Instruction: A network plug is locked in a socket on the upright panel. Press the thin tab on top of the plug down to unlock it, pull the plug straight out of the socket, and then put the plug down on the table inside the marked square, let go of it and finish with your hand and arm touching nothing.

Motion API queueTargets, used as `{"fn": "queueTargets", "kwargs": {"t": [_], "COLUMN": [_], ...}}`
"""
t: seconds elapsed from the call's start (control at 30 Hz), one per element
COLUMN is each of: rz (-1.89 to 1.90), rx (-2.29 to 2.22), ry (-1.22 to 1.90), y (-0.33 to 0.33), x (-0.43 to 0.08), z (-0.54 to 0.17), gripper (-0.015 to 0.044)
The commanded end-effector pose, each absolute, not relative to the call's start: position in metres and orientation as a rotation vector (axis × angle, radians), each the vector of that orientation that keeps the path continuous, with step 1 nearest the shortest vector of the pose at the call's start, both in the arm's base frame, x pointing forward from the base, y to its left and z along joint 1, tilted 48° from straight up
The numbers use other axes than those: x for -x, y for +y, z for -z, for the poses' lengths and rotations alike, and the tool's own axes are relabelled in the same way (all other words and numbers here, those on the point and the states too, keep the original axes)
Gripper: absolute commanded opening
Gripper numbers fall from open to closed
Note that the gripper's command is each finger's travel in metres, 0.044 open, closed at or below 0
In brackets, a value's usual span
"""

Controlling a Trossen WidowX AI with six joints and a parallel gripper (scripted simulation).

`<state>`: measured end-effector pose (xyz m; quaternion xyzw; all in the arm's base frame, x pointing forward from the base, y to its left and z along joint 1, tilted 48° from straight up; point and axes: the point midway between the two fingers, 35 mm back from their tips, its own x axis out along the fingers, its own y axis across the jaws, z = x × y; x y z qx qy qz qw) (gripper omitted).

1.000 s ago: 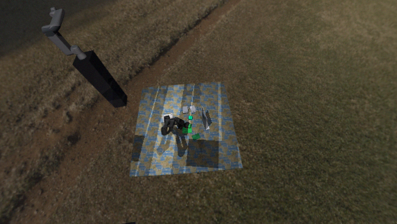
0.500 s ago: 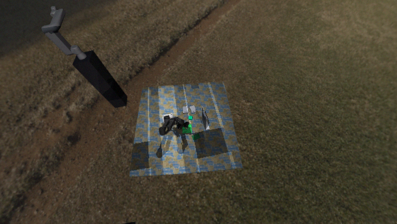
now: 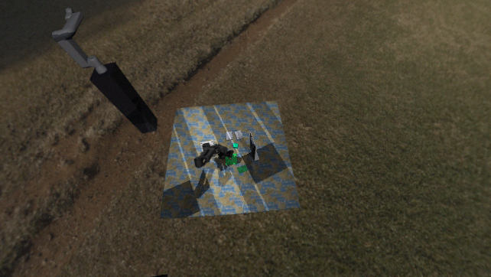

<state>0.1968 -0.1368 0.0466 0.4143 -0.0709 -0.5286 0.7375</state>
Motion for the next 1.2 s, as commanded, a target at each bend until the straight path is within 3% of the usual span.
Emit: {"fn": "queueTargets", "kwargs": {"t": [0.0, 1.17], "rz": [1.160, 1.186], "rx": [-0.910, -0.946], "ry": [-0.158, -0.124], "y": [-0.135, -0.117], "x": [-0.196, -0.203], "z": [-0.048, -0.045], "gripper": [0.0156, 0.0156]}}
